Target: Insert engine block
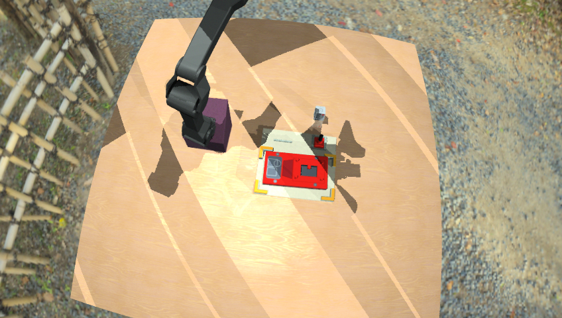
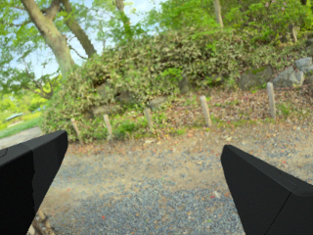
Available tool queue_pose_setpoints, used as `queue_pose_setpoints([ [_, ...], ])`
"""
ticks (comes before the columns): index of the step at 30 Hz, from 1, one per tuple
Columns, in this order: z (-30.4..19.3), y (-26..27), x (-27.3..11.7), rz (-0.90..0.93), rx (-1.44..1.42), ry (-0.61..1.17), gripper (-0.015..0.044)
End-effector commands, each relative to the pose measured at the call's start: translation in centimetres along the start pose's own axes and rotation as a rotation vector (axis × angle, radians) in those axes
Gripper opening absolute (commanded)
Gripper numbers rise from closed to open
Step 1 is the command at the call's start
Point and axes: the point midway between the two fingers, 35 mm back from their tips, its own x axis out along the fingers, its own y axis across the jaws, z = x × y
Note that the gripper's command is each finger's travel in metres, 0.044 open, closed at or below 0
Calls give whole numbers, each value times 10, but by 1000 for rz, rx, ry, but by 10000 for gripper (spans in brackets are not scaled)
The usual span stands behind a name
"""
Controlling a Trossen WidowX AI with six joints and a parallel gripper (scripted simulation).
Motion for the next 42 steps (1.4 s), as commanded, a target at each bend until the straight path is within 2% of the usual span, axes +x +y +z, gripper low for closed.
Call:
queue_pose_setpoints([
  [1, -20, -38, 8, -81, -22, 70, 440],
  [10, -69, -123, 15, -279, -78, 255, 440],
  [19, -125, -198, 2, -432, -139, 483, 440],
  [30, -197, -274, -33, -537, -209, 808, 440],
  [42, -276, -327, -86, -524, -272, 1195, 440],
])
